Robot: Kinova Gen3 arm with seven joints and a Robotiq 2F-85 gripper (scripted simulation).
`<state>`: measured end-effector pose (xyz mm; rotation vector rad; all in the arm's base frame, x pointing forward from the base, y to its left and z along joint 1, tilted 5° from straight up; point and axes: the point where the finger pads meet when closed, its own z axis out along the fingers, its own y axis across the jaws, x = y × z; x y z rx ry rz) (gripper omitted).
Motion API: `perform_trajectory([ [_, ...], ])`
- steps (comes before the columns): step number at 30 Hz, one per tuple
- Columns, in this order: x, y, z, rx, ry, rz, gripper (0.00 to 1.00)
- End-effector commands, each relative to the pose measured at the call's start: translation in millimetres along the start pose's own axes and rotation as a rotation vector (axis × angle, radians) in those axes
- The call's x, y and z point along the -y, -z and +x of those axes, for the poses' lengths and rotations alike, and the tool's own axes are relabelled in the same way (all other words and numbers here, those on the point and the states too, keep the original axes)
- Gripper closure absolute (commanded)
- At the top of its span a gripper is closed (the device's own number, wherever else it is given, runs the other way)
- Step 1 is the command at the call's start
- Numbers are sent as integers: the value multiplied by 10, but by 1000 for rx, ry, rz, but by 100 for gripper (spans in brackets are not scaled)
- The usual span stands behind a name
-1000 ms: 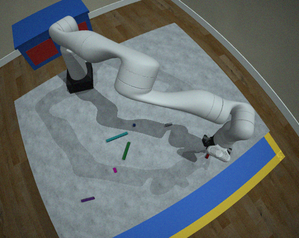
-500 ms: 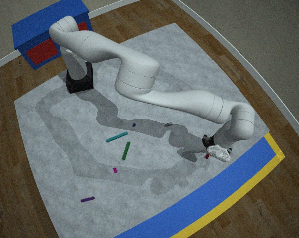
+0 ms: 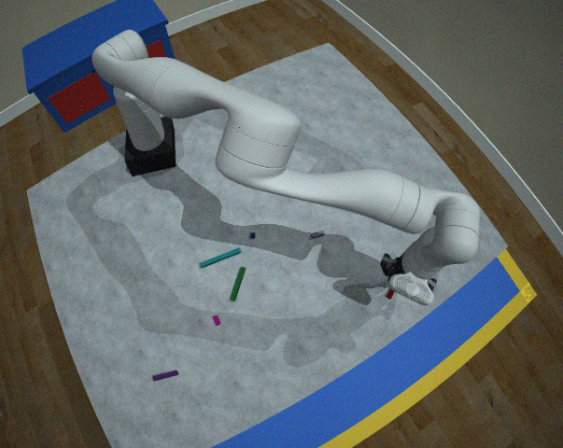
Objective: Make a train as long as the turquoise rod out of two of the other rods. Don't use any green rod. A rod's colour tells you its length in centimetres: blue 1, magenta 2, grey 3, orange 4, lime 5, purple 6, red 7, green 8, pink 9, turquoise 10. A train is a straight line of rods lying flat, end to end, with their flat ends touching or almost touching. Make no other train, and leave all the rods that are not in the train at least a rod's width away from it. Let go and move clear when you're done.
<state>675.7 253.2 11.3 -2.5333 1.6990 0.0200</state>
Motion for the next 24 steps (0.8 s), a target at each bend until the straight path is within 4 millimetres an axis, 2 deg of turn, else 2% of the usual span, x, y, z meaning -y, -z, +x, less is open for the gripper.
perform_trajectory([
  [1,9,17,1,0,0,3,76],
  [24,9,-87,1,0,0,3,76],
])
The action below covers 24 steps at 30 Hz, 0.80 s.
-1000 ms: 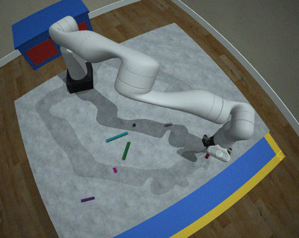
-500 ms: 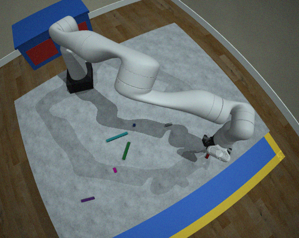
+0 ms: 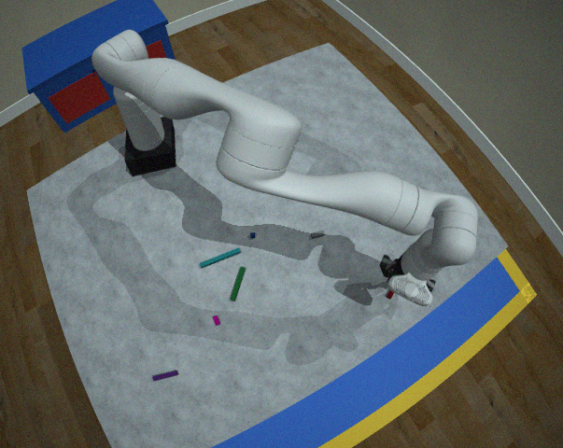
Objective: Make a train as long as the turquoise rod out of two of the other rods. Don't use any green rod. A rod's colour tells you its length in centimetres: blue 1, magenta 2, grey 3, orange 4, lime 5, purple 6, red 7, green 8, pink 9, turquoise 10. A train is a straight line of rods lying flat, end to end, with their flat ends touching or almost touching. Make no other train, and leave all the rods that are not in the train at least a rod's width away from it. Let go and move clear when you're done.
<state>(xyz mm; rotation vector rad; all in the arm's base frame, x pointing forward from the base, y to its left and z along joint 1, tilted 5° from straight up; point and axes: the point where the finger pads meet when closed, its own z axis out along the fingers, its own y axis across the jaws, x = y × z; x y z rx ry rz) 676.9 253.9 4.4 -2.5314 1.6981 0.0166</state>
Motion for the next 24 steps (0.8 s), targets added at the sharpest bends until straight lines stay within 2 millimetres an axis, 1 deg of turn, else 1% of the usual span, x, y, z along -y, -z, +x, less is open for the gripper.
perform_trajectory([
  [1,-1,-26,-2,0,0,0,76],
  [8,-1,-74,-2,0,0,0,76],
  [24,-1,-80,-2,0,0,0,76],
])
